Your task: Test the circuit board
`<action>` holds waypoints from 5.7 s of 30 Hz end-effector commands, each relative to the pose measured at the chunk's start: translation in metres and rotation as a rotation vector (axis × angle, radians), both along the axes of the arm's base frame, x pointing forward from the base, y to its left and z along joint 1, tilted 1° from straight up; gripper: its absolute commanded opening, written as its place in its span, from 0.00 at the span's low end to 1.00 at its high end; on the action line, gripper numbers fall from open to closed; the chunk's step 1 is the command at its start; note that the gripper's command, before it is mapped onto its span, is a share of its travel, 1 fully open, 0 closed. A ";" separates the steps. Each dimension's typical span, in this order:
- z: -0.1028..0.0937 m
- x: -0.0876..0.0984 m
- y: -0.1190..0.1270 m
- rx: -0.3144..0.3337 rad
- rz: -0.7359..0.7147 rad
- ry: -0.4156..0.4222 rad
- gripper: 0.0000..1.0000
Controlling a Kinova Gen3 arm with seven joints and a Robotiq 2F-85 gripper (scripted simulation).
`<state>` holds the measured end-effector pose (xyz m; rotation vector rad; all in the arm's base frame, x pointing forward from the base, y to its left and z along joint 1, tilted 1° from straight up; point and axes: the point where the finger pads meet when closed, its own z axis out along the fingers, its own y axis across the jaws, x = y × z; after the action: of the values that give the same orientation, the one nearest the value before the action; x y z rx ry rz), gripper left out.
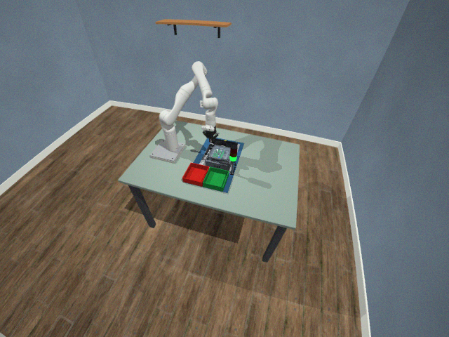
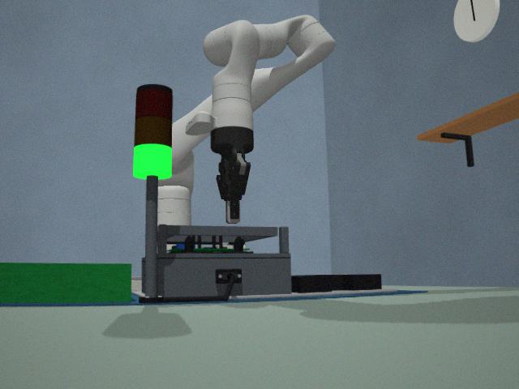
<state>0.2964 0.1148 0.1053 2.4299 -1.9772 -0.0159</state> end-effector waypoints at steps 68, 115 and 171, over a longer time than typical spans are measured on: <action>-0.026 0.000 -0.001 -0.001 -0.002 0.001 0.00; -0.031 -0.001 -0.001 -0.001 -0.002 0.001 0.00; 0.033 0.000 -0.001 -0.001 -0.002 0.001 0.26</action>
<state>0.2965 0.1141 0.1378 2.4255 -1.9778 -0.0167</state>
